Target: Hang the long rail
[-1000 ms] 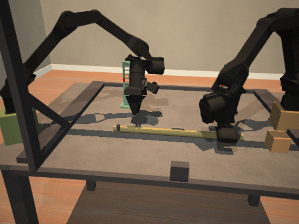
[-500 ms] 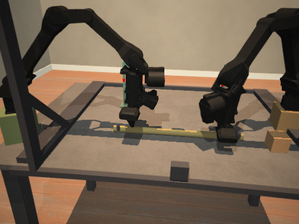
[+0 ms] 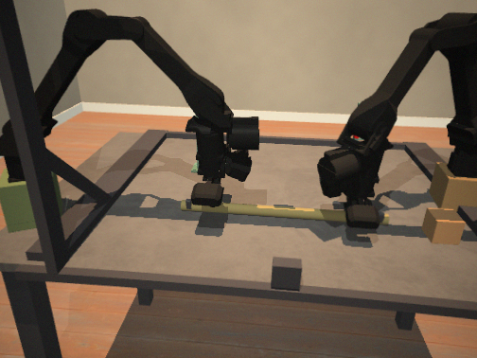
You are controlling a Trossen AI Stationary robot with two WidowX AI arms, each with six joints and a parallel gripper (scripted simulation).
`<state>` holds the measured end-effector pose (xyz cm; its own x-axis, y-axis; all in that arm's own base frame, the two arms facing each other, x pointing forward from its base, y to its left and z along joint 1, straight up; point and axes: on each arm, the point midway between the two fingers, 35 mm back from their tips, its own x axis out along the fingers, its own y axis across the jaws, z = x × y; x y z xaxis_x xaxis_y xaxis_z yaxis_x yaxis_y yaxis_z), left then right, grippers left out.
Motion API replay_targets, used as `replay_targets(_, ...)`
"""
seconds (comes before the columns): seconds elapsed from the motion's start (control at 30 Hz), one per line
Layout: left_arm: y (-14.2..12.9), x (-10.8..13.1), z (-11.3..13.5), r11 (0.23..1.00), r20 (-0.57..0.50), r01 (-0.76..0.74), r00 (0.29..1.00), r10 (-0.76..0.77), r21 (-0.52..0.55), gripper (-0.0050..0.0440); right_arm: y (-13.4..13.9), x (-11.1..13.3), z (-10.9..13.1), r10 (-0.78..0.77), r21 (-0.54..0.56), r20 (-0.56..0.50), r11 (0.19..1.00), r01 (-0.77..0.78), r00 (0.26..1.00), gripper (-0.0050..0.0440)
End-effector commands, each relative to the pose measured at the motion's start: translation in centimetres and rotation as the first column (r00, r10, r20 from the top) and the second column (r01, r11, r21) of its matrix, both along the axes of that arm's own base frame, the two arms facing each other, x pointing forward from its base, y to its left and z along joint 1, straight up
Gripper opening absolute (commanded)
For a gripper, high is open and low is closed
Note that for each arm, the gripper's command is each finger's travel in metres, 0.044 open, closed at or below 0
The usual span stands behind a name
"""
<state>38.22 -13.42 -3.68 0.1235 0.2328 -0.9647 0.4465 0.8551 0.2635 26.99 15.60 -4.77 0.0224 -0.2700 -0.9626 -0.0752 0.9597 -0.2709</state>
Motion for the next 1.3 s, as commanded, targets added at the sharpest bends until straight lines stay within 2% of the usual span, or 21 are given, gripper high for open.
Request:
replay_targets(0.0, 0.5, 0.3, -0.4, 1.0, 0.01, -0.008, 1.0, 0.008, 0.009, 0.0225, 0.3, 0.4, 0.6, 0.0, 0.013, 0.019, 1.0, 0.0, 1.0, -0.005)
replay_targets(0.73, 1.0, 0.7, -2.9, 1.0, 0.012, -0.004, 1.0, 0.004, 0.008, 0.0225, 0.3, 0.4, 0.6, 0.0, 0.013, 0.019, 1.0, 0.0, 1.0, -0.005)
replay_targets(0.77, 1.0, 0.8, -2.7, 1.0, 0.017, -0.005, 1.0, 0.005, 0.006, 0.0201, 0.3, 0.4, 0.6, 0.0, 0.013, 0.019, 1.0, 0.0, 1.0, -0.005)
replay_targets(0.83, 1.0, 0.8, -2.7, 1.0, 0.019, -0.006, 1.0, 0.005, 0.005, 0.0193, 0.3, 0.4, 0.6, 0.0, 0.013, 0.019, 1.0, 0.0, 1.0, -0.005)
replay_targets(0.87, 0.9, 0.8, -2.6, 1.0, 0.021, -0.005, 1.0, 0.005, 0.004, 0.0173, 0.3, 0.4, 0.6, 0.0, 0.013, 0.019, 1.0, 0.0, 1.0, -0.005)
replay_targets(0.93, 0.9, 0.9, -2.5, 1.0, 0.022, -0.005, 1.0, 0.005, 0.004, 0.0173, 0.3, 0.4, 0.6, 0.0, 0.013, 0.019, 1.0, 0.0, 1.0, -0.005)
replay_targets(0.97, 0.7, 1.1, -2.2, 1.0, 0.031, -0.005, 1.0, 0.005, -0.004, 0.0153, 0.3, 0.4, 0.6, 0.0, 0.013, 0.019, 1.0, 0.0, 1.0, -0.005)
replay_targets(1.03, 0.7, 1.1, -2.2, 1.0, 0.031, -0.005, 1.0, 0.005, -0.004, 0.0153, 0.3, 0.4, 0.6, 0.0, 0.013, 0.019, 1.0, 0.0, 1.0, -0.005)
replay_targets(1.07, 0.7, 1.1, -2.2, 1.0, 0.031, -0.005, 1.0, 0.005, -0.004, 0.0133, 0.3, 0.4, 0.6, 0.0, 0.013, 0.019, 1.0, 0.0, 1.0, -0.005)
replay_targets(1.13, 0.7, 1.1, -2.2, 1.0, 0.031, -0.005, 1.0, 0.005, -0.004, 0.0133, 0.3, 0.4, 0.6, 0.0, 0.013, 0.019, 1.0, 0.0, 1.0, -0.005)
replay_targets(1.17, 0.9, 0.8, -2.3, 1.0, 0.026, -0.005, 1.0, 0.005, 0.002, 0.0113, 0.3, 0.4, 0.6, 0.0, 0.013, 0.019, 1.0, 0.0, 1.0, -0.005)
replay_targets(1.27, 0.8, 0.8, -2.0, 1.0, 0.032, -0.005, 0.999, 0.005, -0.001, 0.0113, 0.3, 0.4, 0.6, 0.0, 0.013, 0.019, 1.0, 0.0, 1.0, -0.005)
